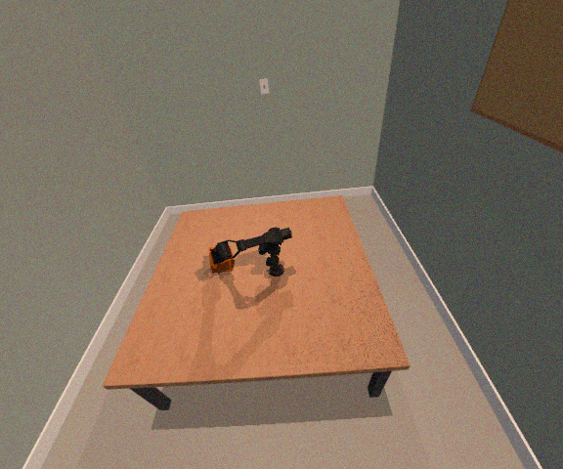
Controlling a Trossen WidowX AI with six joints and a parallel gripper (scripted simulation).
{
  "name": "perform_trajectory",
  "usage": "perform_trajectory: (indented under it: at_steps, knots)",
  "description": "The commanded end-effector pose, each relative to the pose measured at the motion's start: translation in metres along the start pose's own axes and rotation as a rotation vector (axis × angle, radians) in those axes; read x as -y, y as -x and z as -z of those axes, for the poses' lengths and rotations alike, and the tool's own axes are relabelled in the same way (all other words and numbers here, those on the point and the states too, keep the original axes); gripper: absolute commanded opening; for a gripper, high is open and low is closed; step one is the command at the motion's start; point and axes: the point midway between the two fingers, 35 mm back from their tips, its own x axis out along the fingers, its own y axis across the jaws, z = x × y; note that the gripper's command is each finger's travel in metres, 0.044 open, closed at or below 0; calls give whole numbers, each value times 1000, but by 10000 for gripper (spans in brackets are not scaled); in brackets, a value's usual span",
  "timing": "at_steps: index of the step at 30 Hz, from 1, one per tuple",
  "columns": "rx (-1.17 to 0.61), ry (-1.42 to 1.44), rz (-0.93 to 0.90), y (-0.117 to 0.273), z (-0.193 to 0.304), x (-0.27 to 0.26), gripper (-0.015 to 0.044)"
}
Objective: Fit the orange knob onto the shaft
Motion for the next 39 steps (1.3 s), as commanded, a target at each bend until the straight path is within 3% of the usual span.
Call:
perform_trajectory:
  at_steps: [1, 14, 21, 39]
  knots:
    - [-4, 7, 1, -1, 0, 0, 0]
    - [-4, 16, 2, 3, 1, 0, 0]
    - [-4, 217, 1, 3, 2, 1, 0]
    - [-4, 217, 1, 0, 1, 0, 0]
